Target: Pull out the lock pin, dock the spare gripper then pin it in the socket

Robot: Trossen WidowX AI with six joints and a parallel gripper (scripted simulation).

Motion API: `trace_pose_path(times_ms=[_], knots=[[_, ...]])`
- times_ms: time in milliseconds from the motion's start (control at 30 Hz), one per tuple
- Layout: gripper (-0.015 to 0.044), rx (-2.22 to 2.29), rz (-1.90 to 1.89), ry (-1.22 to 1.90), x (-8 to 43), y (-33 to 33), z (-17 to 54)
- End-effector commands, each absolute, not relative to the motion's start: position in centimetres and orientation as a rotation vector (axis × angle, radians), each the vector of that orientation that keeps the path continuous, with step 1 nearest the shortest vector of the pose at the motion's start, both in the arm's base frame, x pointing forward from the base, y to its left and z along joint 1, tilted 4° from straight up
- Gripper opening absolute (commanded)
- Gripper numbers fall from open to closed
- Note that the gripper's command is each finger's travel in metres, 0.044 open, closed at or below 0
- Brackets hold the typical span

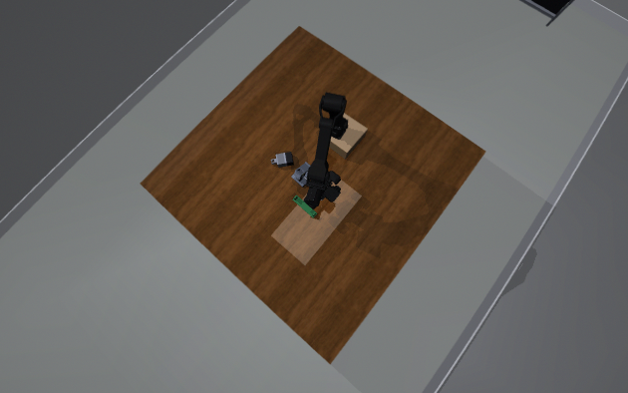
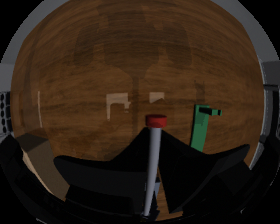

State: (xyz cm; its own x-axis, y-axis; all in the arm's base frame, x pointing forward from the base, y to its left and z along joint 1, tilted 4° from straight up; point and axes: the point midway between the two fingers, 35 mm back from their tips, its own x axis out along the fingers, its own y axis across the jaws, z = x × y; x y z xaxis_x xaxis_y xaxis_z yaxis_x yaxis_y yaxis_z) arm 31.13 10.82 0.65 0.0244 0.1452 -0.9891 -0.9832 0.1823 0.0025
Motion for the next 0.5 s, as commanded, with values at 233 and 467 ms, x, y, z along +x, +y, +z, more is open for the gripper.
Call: trace_pose_path(times_ms=[233, 467], knots=[[0.0000, -0.976, 1.125, 1.182, 31.4, 11.7, 0.8], [0.0000, -0.976, 1.125, 1.182, 31.5, 12.1, 1.0]])
